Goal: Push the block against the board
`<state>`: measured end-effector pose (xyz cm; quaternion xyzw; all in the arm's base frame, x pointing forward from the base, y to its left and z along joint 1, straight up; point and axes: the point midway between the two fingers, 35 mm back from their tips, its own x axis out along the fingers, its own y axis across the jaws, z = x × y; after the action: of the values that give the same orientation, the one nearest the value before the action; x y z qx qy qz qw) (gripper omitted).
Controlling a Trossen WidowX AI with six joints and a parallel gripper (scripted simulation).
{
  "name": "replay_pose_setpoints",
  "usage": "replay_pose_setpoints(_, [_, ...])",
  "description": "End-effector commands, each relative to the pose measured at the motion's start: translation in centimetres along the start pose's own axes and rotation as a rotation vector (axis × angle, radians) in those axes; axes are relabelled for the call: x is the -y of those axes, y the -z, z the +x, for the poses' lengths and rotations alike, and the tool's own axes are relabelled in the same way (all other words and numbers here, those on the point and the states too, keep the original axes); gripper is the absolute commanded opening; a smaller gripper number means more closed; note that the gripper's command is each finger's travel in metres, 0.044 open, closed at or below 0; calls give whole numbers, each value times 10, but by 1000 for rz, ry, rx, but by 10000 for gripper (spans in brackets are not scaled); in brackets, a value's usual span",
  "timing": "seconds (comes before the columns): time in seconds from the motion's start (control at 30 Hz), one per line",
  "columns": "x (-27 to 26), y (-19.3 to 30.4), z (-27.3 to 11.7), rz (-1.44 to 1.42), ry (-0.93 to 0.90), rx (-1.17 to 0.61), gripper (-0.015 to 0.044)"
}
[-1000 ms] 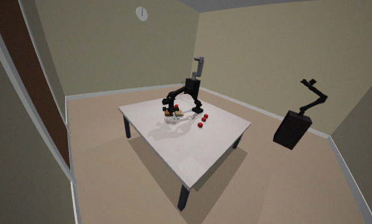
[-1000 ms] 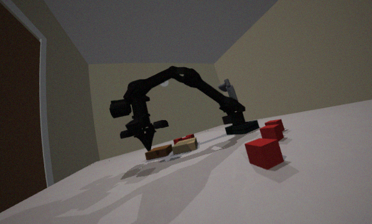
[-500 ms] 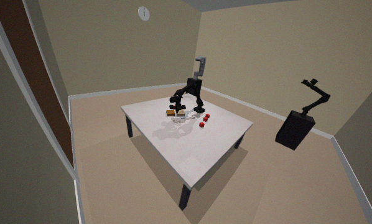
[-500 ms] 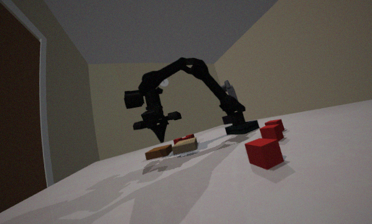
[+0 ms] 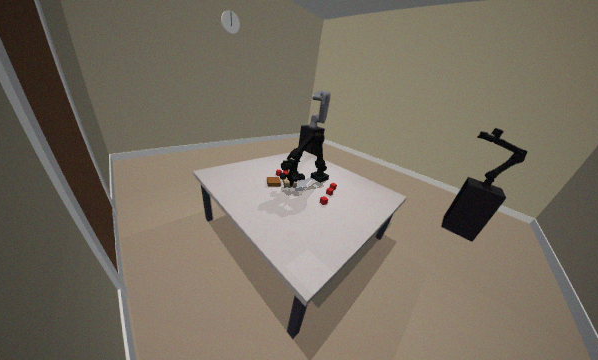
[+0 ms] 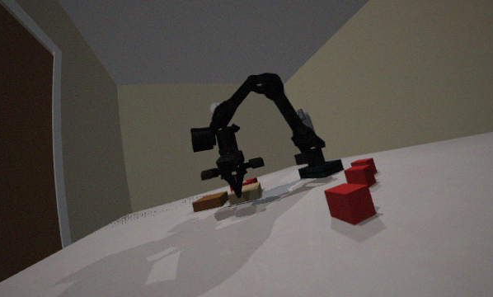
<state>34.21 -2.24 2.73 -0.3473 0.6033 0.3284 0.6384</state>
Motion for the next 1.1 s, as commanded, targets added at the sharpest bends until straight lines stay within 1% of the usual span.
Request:
replay_pose_setpoints(0.0, [-5, 3, 17, 3, -15, -11, 0])
replay_pose_setpoints(0.63, [-5, 29, 16, 3, -15, -14, 0])
replay_pose_setpoints(1.07, [-3, 12, 16, 3, -14, -12, 0])
